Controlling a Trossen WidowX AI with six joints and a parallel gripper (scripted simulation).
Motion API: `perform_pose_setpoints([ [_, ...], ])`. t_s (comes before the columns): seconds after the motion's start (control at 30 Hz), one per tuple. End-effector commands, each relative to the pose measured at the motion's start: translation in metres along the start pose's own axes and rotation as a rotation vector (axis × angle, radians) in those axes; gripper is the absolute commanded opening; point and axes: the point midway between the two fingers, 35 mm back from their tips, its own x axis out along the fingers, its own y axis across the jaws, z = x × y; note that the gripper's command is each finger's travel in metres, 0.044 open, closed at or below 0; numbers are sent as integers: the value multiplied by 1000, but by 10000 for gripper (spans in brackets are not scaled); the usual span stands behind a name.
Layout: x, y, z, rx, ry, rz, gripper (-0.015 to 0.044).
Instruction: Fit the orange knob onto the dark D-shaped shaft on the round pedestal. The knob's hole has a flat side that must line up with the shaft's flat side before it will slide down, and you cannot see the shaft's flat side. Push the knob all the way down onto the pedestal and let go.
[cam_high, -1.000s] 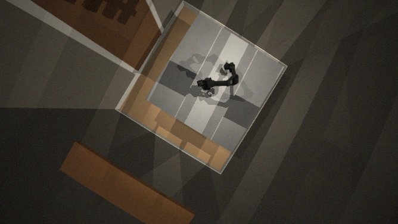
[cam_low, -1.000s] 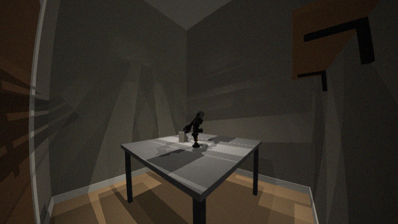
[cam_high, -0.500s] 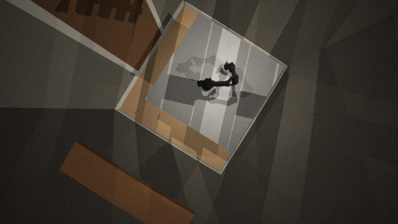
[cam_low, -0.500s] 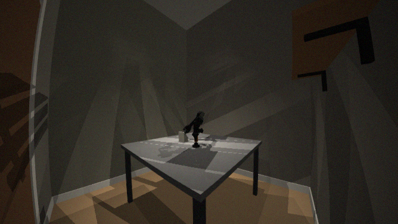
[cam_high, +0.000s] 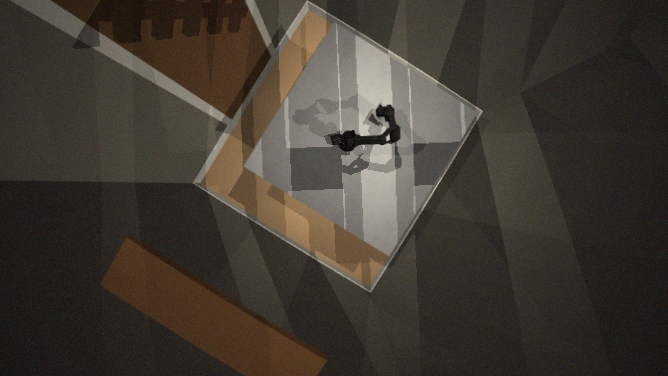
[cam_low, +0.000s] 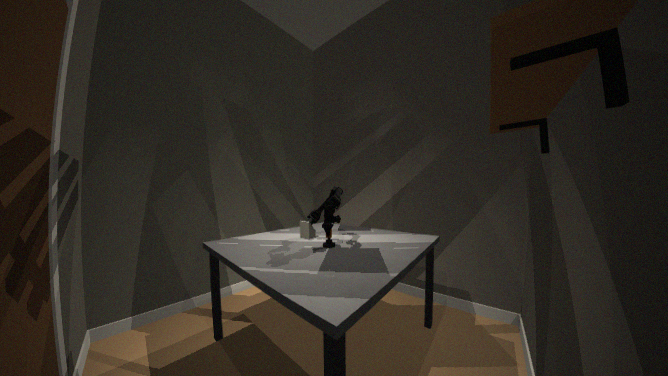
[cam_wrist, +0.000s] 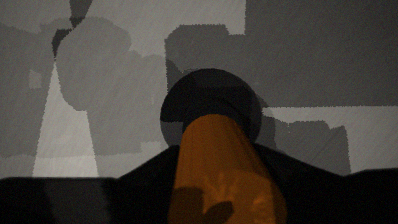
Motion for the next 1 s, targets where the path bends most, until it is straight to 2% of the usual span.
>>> perform_pose_setpoints([
  [0.0, -4, 0, -1, -76, 1, -7, 0],
  [0.13, -5, 0, -1, -197, 1, -7, 0],
  [0.97, -3, 0, 0, -197, 1, -7, 0],
])
